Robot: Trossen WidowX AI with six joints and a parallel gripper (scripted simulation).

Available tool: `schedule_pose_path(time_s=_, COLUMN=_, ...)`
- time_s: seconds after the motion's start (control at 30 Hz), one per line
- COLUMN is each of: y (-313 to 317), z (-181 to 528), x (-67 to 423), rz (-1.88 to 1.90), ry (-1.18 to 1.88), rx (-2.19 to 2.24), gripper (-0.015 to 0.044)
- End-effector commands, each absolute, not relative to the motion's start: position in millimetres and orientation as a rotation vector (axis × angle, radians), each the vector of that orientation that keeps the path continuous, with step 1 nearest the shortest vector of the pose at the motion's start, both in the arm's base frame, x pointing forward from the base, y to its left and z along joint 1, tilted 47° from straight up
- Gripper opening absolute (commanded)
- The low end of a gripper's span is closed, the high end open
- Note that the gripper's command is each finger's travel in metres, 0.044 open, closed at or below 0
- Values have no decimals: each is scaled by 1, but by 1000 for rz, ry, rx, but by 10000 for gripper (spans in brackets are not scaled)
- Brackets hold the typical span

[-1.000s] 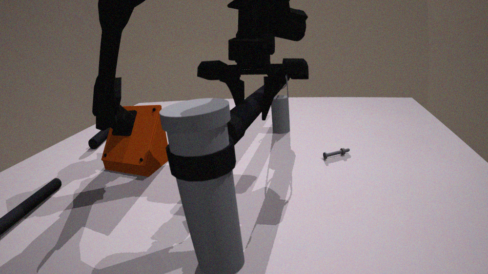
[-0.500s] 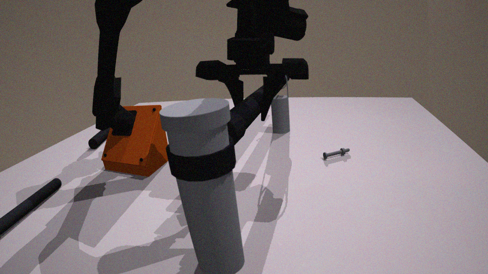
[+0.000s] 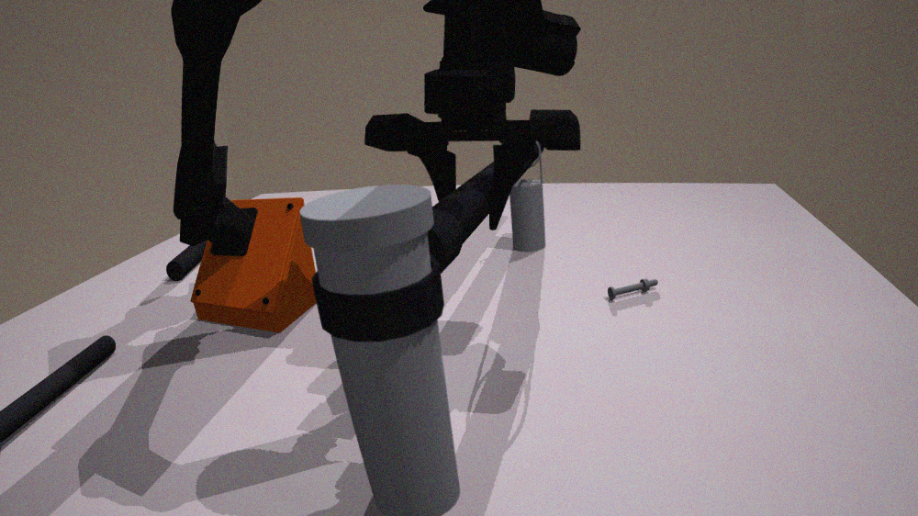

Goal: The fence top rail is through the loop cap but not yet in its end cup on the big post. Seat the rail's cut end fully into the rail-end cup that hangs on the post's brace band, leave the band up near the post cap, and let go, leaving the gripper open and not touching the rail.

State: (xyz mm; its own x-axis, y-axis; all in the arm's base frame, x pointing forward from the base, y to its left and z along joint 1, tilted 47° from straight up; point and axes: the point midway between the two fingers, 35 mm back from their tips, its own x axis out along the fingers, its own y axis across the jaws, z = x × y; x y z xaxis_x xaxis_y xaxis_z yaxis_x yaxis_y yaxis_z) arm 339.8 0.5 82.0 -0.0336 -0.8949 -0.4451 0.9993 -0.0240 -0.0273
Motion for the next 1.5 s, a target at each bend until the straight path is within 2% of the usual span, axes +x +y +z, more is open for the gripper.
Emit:
schedule_pose_path(time_s=0.0, y=-1, z=88, x=341, rz=-1559, ry=371, rx=344, gripper=0)
schedule_pose_path(time_s=1.0, y=-7, z=91, x=340, rz=-1568, ry=381, rx=347, gripper=0)
schedule_pose_path(time_s=1.47, y=6, z=91, x=340, rz=-1545, ry=387, rx=361, gripper=368)
